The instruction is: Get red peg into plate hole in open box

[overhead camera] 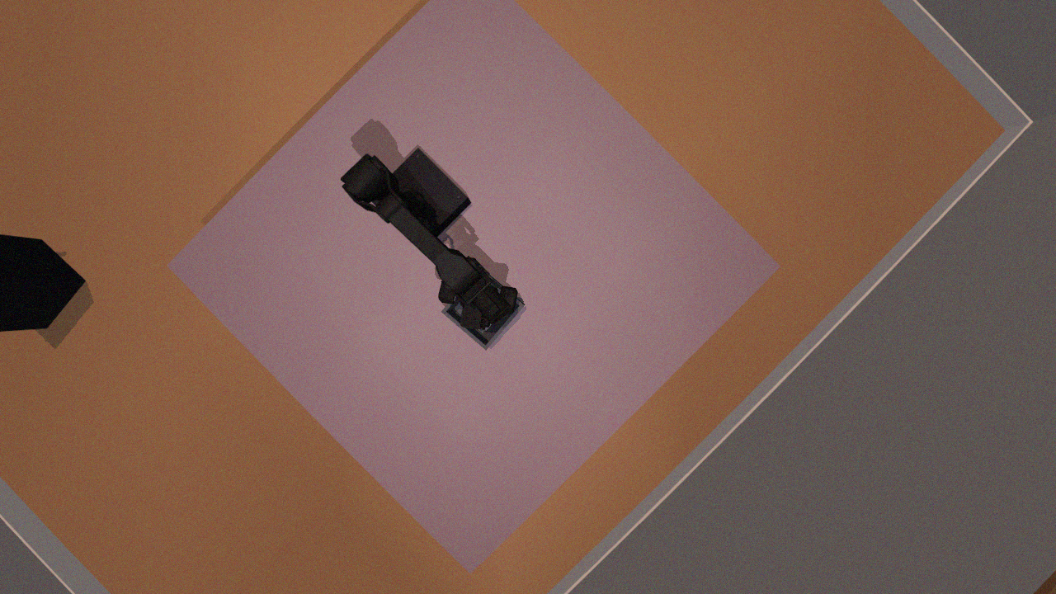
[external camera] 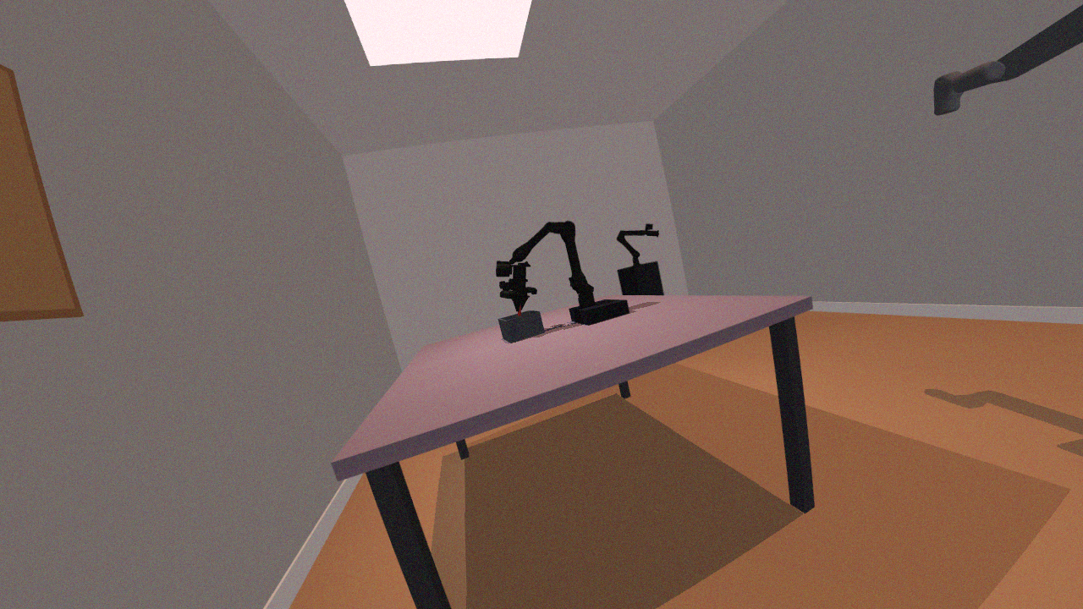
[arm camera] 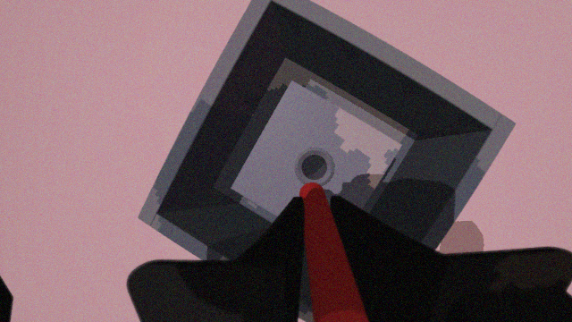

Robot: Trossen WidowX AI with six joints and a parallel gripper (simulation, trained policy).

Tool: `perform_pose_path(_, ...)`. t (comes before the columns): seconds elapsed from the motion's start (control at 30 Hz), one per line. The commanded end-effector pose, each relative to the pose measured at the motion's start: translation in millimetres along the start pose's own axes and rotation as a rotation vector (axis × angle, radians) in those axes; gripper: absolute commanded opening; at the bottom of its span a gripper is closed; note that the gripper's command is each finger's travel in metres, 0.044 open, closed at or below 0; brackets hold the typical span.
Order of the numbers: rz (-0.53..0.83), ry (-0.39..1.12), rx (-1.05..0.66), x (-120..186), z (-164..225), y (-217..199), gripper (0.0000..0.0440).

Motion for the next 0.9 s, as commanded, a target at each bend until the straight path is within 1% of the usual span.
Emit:
perform_pose_path(0.0,0.003,0.014,-0.006,-8.9,-5.5,2.7,0.001)
perform_pose_path(0.17,0.025,0.034,-0.006,-24.8,-7.2,1.9,0.0008)
perform_pose_path(0.23,0.036,0.042,-0.001,-31.2,-7.3,1.2,0.0026)
perform_pose_path(0.4,0.062,0.057,0.025,-42.8,-8.7,-0.6,0.0135)
perform_pose_path(0.53,0.081,0.06,0.043,-47.7,-12.8,3.0,0.0146)
perform_pose_path(0.57,0.078,0.057,0.046,-48.1,-15.2,5.1,0.0159)
perform_pose_path(0.87,0.072,0.032,0.08,-51.4,-37.6,21.1,0.0347)
Point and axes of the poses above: the point midway between the two fingers, 35 mm back from their tips, its own x axis back along the fingers, its own y axis across the jaws, z = x × y, the point moved 5 cm from there along x, back along the fingers, and after that the axes turned 9 degrees about -x, right-handed, at the moved point
